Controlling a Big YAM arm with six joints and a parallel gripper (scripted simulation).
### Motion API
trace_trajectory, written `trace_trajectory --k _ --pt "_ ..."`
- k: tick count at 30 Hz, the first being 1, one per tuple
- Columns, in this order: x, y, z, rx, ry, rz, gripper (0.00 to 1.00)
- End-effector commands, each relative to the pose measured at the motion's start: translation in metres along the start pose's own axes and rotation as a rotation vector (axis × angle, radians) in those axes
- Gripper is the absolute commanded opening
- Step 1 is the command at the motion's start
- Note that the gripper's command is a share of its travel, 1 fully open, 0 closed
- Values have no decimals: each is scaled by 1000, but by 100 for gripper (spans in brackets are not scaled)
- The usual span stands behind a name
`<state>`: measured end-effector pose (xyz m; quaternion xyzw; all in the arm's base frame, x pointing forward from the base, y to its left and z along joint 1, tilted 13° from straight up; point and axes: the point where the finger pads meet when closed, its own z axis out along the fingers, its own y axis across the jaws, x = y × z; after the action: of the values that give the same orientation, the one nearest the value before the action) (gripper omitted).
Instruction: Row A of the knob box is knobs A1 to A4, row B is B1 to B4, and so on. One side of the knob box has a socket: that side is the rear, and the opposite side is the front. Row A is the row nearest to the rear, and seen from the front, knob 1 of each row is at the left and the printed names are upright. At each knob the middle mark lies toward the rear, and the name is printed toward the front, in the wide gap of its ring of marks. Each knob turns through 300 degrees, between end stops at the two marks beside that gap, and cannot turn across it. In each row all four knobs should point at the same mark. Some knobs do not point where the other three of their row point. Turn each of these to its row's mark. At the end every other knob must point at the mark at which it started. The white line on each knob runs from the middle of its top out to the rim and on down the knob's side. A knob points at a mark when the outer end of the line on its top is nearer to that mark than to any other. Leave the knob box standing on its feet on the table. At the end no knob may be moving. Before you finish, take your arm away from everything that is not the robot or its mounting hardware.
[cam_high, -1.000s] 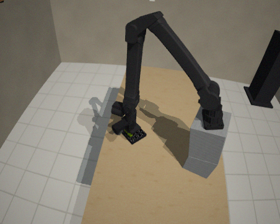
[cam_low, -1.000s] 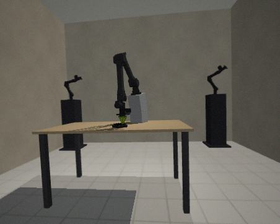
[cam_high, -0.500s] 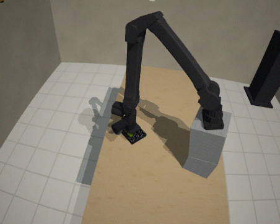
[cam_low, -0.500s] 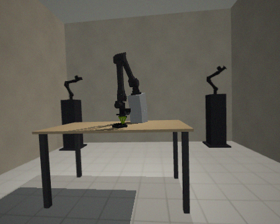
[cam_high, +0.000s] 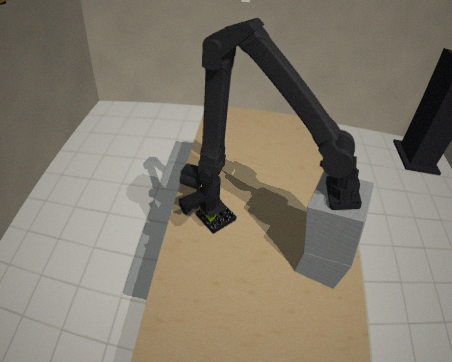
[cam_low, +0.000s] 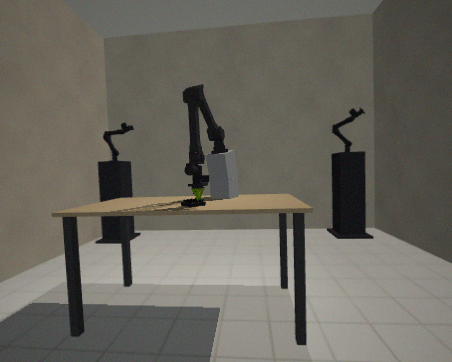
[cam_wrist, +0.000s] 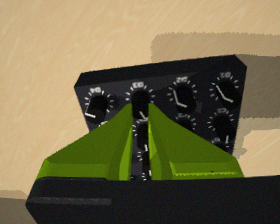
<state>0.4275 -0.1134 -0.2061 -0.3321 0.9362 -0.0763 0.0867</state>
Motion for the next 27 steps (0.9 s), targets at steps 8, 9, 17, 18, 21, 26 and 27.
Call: trace_trajectory --k 8,9,17,18,21,26,27 --pt "1 0 5 0 1 185 8" --pt "1 0 5 1 1 207 8" --pt "0 -1 5 4 0 396 8" --pt "0 -1 5 4 0 421 8" --pt "0 -2 5 4 0 499 8" --pt "0 -2 5 5 -1 579 8" --pt "0 -2 5 5 -1 606 8"
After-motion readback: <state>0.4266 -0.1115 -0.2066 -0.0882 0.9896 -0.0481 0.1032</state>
